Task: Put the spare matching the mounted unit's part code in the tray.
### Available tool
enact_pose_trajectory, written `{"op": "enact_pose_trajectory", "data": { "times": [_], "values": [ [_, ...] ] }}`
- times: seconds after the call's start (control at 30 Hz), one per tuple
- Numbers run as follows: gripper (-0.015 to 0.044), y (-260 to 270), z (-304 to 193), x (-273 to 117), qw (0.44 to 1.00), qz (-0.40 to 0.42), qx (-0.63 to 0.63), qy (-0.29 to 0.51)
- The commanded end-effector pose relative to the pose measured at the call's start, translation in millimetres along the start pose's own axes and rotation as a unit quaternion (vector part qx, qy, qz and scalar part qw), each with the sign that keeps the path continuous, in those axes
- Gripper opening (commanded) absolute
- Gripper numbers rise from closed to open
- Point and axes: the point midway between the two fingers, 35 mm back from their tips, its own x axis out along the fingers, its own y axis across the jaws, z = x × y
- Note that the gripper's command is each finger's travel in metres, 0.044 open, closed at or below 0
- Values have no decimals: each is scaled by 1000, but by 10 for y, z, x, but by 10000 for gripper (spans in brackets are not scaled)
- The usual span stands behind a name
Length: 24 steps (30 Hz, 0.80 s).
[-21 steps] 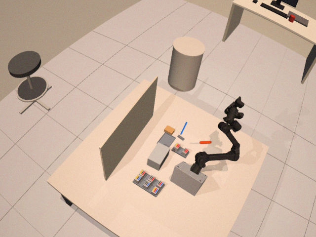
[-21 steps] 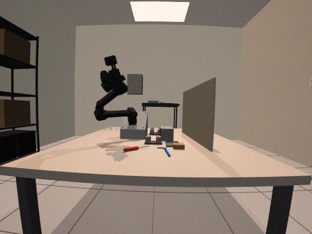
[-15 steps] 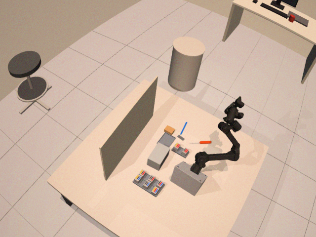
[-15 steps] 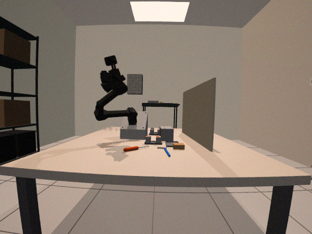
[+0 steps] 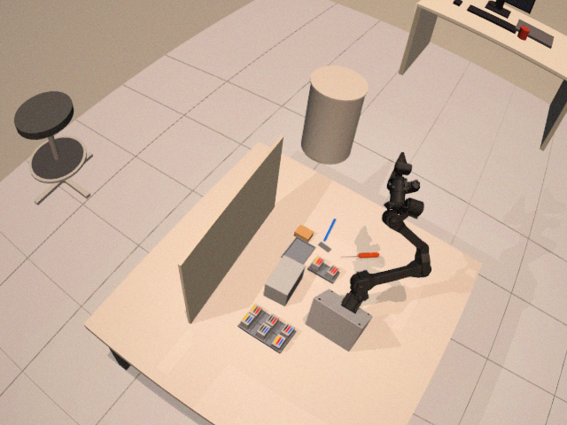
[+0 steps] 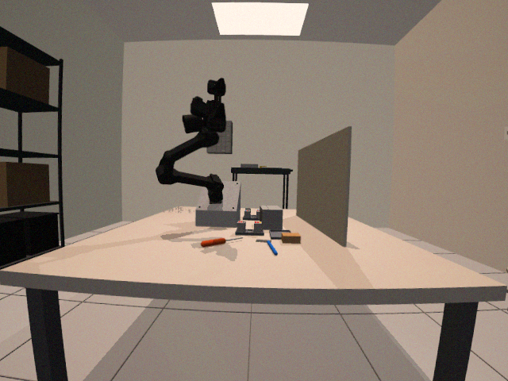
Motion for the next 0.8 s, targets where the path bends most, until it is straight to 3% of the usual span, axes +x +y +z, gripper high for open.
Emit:
{"op": "enact_pose_trajectory", "data": {
  "times": [0.0,0.33,0.5,0.77],
  "values": [
    [440,161,-528,82,997,15,-49,64],
    [440,394,-1928,3,957,46,-122,259],
    [440,385,-2402,-121,932,47,-149,327],
    [440,173,-3527,-673,830,32,-243,501]
  ]
}}
